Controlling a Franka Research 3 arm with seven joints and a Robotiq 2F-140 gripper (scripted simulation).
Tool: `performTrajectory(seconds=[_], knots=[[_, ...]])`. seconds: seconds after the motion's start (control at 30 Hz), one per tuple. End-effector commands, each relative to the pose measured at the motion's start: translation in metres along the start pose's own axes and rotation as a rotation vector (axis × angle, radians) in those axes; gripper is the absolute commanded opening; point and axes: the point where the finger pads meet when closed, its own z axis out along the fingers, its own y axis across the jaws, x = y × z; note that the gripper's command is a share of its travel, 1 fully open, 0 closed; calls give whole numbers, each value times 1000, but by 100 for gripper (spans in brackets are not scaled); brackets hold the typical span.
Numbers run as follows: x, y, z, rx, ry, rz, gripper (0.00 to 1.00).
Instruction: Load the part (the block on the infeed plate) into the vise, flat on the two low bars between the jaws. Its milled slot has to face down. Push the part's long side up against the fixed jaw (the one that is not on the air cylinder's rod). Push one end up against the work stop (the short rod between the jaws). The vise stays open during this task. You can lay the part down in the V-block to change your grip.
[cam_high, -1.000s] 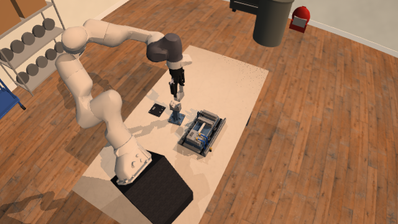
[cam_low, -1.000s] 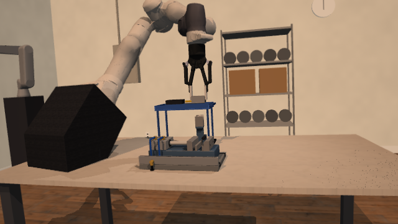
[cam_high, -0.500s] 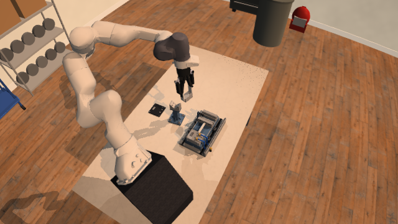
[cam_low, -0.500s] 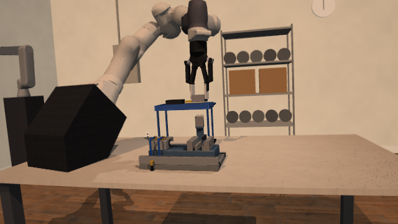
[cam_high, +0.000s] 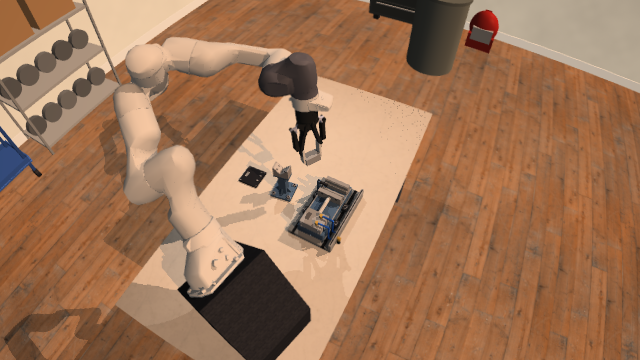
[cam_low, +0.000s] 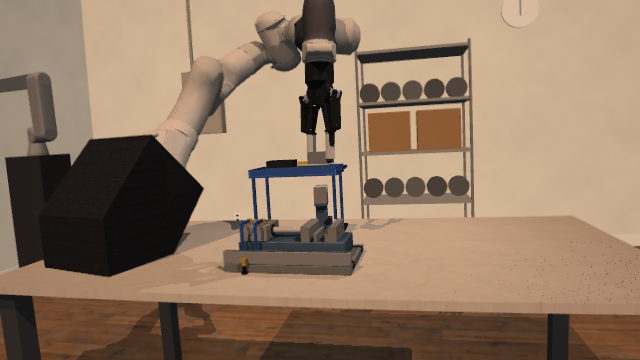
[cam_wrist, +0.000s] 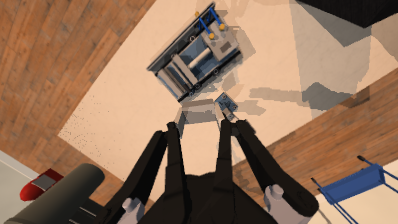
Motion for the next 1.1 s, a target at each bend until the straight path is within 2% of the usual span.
performTrajectory(seconds=[0.0,0.43,0.53,0.97,1.07], knots=[[2,-6,1,-18,-14,172,0],[26,-27,5,-25,-16,418,0],[27,-28,5,-25,-16,420,0],[54,-49,11,-39,-28,697,0],[54,-50,11,-39,-28,702,0]])
